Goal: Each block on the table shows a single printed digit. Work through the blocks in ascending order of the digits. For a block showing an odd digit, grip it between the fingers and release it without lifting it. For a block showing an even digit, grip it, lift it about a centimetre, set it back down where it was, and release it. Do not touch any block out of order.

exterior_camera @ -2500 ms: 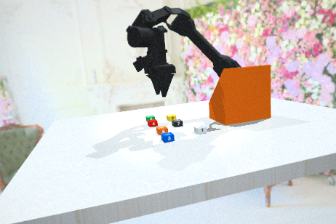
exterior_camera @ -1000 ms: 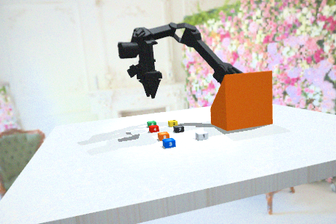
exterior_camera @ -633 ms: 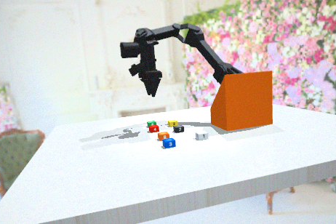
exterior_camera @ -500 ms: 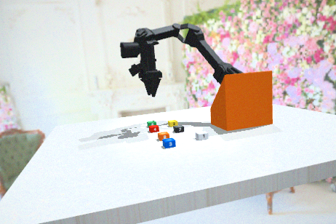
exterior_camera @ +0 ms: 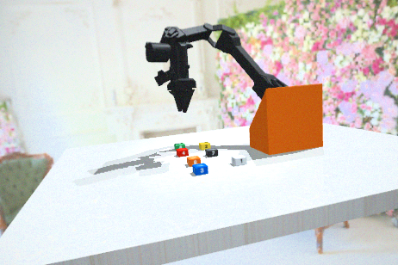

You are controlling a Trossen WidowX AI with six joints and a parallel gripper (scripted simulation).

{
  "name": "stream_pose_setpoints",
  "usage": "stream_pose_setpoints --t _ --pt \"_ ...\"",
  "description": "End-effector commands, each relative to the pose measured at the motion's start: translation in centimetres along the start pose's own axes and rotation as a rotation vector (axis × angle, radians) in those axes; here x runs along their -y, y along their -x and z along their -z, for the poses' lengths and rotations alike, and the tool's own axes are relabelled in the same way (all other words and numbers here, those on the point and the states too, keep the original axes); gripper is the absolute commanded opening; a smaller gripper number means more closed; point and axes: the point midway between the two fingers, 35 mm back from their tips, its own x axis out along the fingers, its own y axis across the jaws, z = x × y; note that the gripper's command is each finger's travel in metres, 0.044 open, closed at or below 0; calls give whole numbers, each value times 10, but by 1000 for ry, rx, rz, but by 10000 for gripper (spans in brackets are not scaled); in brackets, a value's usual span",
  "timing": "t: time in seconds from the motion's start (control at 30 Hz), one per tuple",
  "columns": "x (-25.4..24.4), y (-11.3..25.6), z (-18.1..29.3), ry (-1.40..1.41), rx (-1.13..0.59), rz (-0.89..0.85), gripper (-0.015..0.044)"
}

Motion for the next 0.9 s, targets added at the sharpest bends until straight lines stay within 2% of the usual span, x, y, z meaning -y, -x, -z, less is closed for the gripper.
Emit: stream_pose_setpoints --t 0.0,0.17,0.27,0.5,0.67,0.87 --pt "-67 -1 21 37 -14 -15 400" --pt "-156 -4 72 37 -25 -4 400" --pt "-190 -11 105 32 -32 23 400" --pt "-195 -16 110 31 -33 27 400" --pt "-192 -90 112 30 -32 30 400" --pt "-191 -94 113 30 -32 31 400"
